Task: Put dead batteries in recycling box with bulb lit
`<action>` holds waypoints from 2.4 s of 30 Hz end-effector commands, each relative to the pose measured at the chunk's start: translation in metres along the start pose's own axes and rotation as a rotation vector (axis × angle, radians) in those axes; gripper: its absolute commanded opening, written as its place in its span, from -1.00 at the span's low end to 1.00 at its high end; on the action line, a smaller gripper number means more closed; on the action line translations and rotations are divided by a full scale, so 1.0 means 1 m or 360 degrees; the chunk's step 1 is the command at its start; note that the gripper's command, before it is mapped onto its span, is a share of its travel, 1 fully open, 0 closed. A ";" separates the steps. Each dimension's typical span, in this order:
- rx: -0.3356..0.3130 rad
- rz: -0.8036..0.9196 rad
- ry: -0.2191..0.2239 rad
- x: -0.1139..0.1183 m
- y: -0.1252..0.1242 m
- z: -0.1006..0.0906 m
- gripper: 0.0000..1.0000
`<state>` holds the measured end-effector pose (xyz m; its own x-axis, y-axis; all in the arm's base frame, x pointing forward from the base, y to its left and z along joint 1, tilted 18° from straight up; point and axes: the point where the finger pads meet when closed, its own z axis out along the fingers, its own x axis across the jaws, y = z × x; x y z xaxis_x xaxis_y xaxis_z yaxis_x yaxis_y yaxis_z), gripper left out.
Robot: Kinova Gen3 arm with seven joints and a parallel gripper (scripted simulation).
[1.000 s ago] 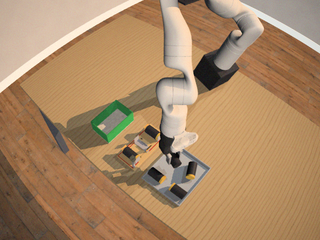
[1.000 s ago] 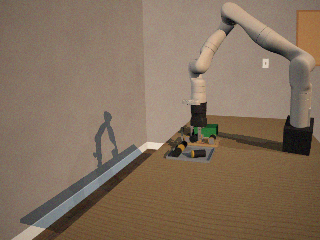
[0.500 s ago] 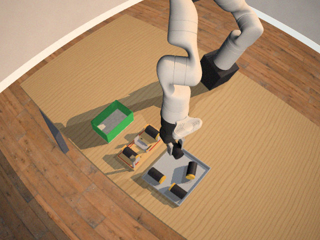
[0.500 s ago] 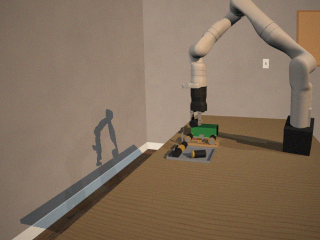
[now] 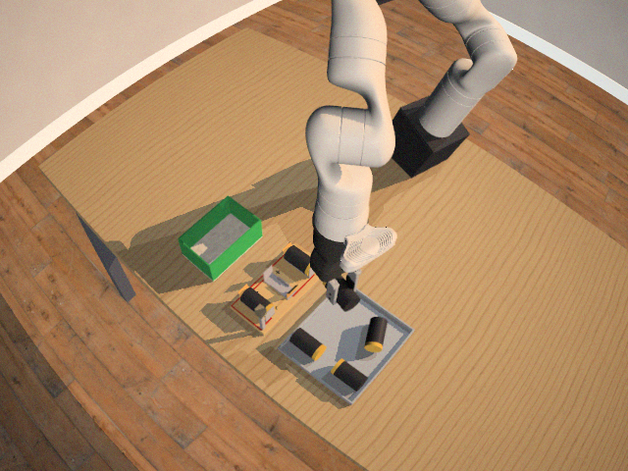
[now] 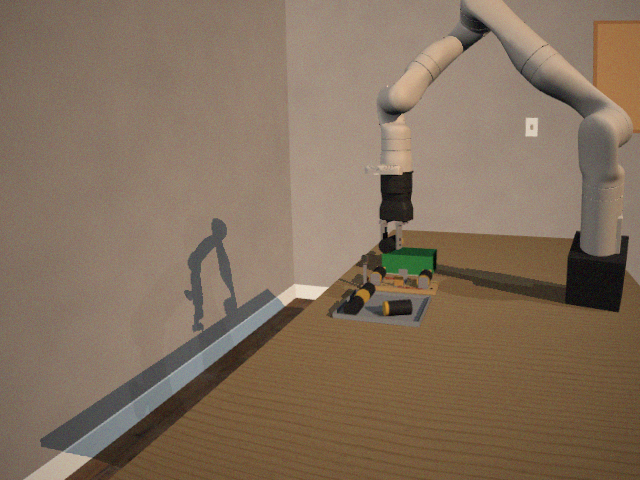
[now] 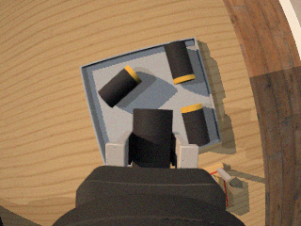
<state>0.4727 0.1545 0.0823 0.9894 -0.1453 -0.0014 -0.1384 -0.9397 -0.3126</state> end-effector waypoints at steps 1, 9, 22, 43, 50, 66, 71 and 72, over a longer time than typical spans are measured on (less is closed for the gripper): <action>0.0004 -0.0017 -0.0001 0.001 0.000 0.000 0.15; 0.0004 -0.0216 0.0000 0.001 0.000 0.000 0.15; 0.0004 -0.0437 0.0000 0.001 0.000 0.000 0.15; 0.0004 -0.0456 0.0000 0.005 0.014 0.000 0.15; 0.0004 -0.0456 0.0000 0.018 0.058 0.000 0.15; 0.0004 -0.0456 0.0000 0.040 0.130 0.000 0.15; 0.0004 -0.0456 0.0000 0.041 0.132 0.000 0.15; 0.0004 -0.0456 0.0000 0.041 0.132 0.000 0.15</action>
<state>0.4940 0.0262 0.0405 0.9879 0.1288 0.0862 0.1491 -0.9415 -0.3023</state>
